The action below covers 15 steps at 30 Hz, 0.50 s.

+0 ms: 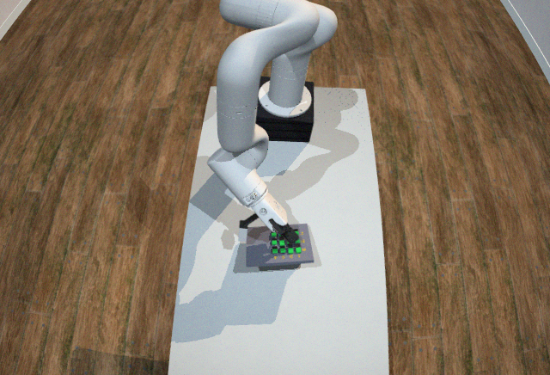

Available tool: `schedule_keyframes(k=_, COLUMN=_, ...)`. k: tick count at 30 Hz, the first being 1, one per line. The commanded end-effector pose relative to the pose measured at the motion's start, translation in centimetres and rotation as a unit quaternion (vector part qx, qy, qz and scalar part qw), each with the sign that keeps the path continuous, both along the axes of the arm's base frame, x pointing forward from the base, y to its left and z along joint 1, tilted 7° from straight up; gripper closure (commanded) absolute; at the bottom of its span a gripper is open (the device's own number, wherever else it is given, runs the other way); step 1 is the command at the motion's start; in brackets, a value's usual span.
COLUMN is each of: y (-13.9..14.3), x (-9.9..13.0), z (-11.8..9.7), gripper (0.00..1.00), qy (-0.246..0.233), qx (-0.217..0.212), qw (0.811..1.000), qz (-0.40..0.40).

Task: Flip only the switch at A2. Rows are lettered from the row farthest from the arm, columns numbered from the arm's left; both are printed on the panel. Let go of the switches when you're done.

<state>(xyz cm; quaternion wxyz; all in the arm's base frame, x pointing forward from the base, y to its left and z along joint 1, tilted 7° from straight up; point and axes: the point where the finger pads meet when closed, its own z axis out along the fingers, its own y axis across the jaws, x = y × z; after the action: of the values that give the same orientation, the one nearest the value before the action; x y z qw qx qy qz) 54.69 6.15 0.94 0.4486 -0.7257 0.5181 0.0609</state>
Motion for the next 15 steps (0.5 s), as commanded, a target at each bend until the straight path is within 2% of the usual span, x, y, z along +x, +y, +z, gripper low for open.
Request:
schedule_keyframes(k=1, y=0.0, x=0.14, z=-0.02, gripper=1.0, qy=-0.001, qx=0.0, qw=1.0, qz=0.0)
schedule_keyframes(k=15, y=0.08, x=0.39, z=-0.37, gripper=1.0, qy=-0.001, qx=0.0, qw=1.0, qz=0.0)
